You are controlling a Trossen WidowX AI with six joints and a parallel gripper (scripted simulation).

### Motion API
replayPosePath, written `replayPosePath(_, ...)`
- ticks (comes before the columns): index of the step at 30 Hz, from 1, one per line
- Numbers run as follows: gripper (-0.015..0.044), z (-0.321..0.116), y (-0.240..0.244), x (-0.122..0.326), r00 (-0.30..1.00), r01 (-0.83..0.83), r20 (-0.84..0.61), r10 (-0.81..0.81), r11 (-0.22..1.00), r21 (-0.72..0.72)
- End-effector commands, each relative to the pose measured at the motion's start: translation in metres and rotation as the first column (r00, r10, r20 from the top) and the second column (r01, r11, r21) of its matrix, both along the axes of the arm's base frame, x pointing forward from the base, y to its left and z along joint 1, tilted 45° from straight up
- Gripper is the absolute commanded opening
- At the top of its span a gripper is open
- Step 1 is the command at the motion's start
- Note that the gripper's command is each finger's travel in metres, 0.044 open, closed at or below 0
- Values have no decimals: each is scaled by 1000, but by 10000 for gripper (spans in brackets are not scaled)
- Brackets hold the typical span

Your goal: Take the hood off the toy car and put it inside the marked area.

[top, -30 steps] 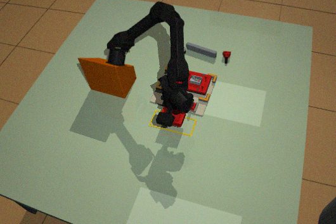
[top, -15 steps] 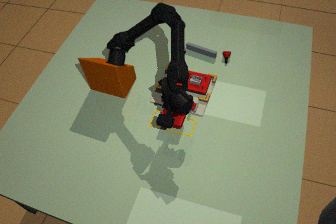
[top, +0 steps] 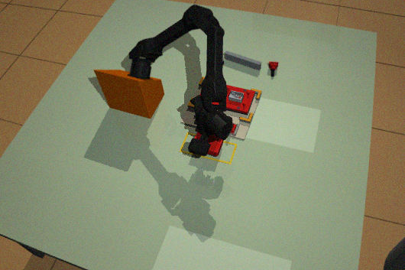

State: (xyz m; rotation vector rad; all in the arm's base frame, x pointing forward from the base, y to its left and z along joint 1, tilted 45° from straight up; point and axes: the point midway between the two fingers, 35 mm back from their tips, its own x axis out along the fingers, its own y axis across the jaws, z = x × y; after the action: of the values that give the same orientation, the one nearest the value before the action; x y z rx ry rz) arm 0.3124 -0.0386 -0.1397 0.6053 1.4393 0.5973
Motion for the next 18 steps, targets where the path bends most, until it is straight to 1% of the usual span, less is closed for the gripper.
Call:
replayPosePath(1, 0, -1, 2, -1, 1000, 3, -3, -3, 1000, 4)
replayPosePath(18, 0, -7, 8, 0, 1000, 3, -3, -3, 1000, 4)
